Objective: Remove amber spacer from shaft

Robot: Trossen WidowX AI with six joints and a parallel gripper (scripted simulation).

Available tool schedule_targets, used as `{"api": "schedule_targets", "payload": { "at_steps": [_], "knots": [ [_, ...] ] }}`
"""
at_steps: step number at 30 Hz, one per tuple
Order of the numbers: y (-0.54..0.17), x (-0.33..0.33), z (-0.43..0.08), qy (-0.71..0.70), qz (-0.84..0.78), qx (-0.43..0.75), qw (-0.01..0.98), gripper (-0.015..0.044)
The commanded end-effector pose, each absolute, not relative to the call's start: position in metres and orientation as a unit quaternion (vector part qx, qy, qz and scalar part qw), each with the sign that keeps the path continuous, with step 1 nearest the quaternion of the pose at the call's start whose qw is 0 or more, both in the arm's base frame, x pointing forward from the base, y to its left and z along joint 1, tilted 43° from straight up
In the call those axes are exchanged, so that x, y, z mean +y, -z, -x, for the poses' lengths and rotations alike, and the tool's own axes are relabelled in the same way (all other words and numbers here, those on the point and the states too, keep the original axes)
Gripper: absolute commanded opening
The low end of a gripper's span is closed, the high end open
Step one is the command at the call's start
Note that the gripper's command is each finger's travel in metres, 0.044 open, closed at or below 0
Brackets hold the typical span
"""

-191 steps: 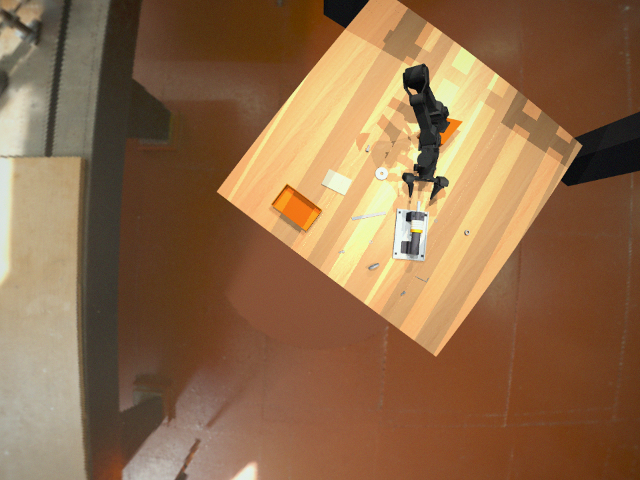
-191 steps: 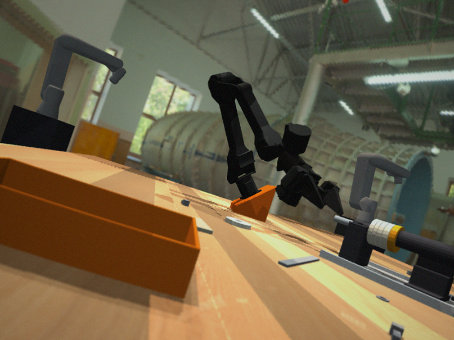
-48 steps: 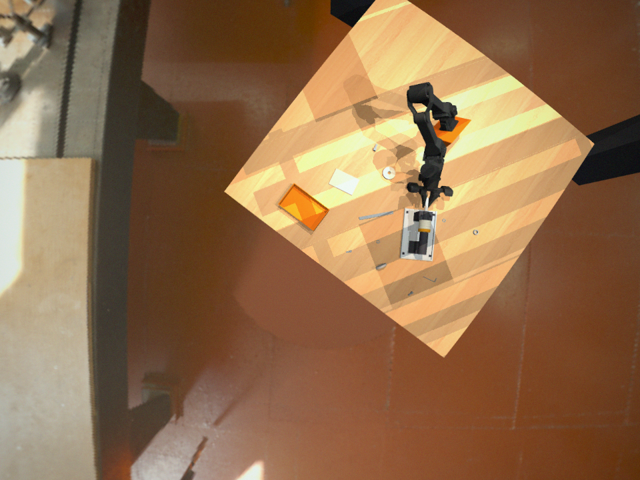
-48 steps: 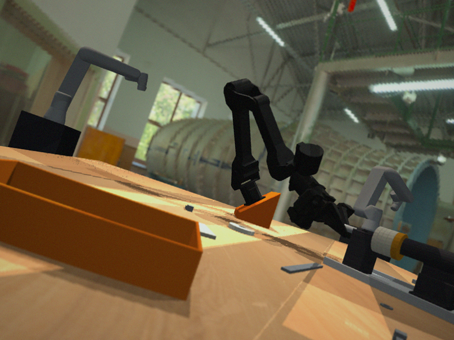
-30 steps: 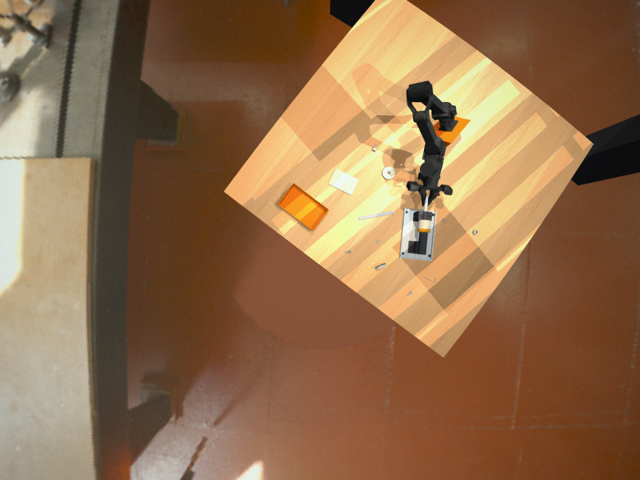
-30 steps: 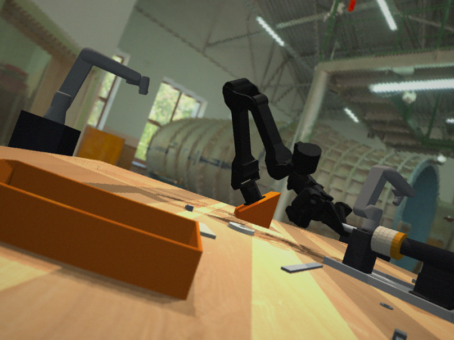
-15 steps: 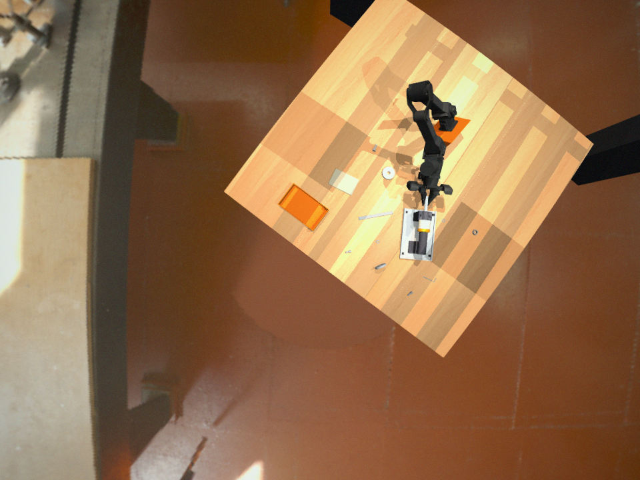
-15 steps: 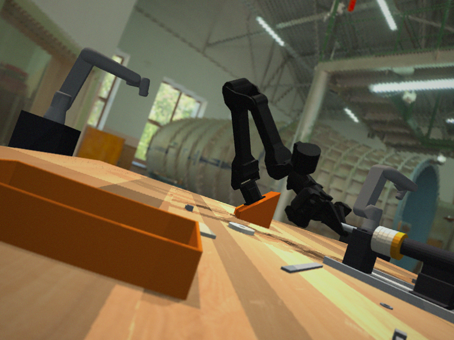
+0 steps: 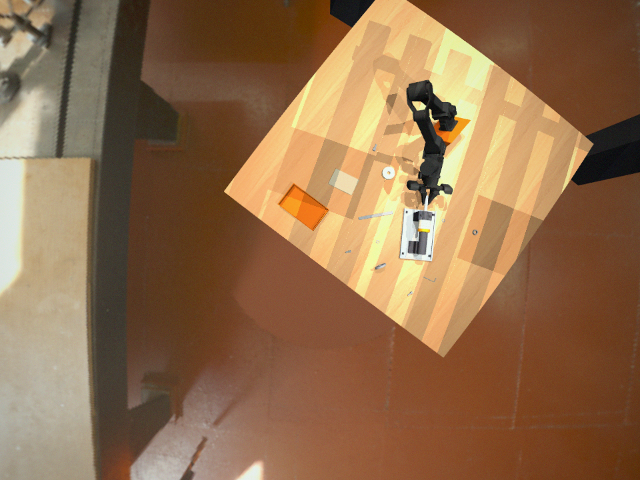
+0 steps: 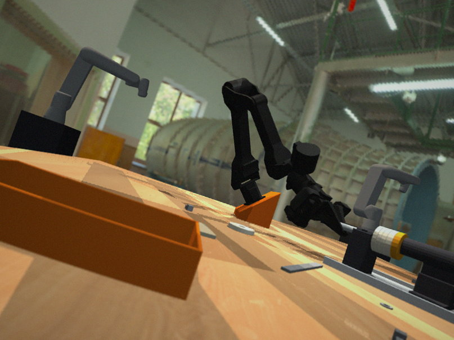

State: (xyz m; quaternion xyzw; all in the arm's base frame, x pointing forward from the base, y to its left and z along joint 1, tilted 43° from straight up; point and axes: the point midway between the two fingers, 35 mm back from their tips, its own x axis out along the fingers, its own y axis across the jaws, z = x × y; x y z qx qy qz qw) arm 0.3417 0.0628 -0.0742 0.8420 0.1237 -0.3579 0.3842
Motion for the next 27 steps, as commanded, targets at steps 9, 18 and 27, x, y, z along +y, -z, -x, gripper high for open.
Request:
{"api": "schedule_targets", "payload": {
  "at_steps": [9,18,27],
  "knots": [
    [0.0734,0.0616,-0.3398,0.358,-0.841,0.123,0.386,0.0],
    [0.073,0.0613,-0.3388,0.358,-0.841,0.123,0.386,0.0],
    [0.0726,0.0609,-0.3379,0.358,-0.841,0.123,0.386,0.0]
  ]
}}
